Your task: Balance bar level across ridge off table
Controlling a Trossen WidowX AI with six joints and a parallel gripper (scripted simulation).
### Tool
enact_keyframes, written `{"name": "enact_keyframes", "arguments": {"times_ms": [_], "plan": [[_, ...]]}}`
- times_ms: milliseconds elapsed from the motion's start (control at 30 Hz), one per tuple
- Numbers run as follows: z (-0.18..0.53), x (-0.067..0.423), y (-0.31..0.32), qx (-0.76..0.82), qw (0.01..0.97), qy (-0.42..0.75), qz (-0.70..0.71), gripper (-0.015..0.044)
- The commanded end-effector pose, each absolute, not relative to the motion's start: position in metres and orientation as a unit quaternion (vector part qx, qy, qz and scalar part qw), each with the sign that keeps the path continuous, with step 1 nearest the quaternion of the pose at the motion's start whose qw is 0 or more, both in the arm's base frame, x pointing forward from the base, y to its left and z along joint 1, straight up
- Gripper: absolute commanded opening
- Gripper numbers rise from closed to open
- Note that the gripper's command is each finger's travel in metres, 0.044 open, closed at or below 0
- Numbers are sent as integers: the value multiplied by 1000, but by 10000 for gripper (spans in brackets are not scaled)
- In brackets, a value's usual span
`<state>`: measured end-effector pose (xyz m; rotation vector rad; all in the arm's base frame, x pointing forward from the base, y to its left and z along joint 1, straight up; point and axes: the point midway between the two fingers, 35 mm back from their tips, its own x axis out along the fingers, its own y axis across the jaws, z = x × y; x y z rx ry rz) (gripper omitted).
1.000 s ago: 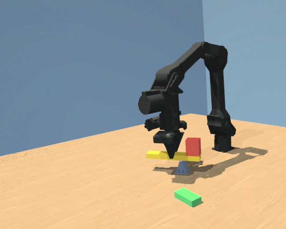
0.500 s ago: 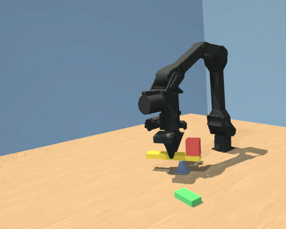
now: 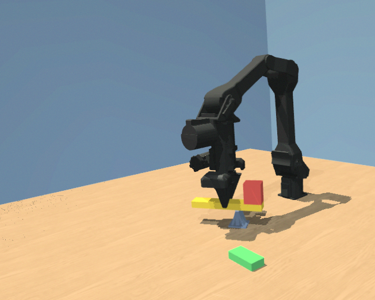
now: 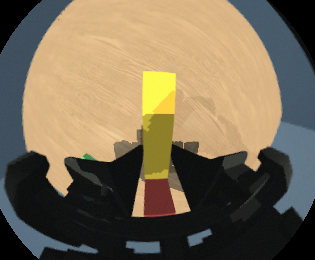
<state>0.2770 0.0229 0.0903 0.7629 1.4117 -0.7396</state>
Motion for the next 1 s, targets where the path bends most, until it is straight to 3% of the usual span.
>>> {"name": "enact_keyframes", "arguments": {"times_ms": [0,333,667,800,967], "plan": [[90,277,23,334,634,618,-324,185],[90,277,23,334,634,618,-324,185],[90,277,23,334,634,618,-324,440],[98,278,23,334,634,618,-324,440],[159,280,23,334,635,617,-323,440]]}}
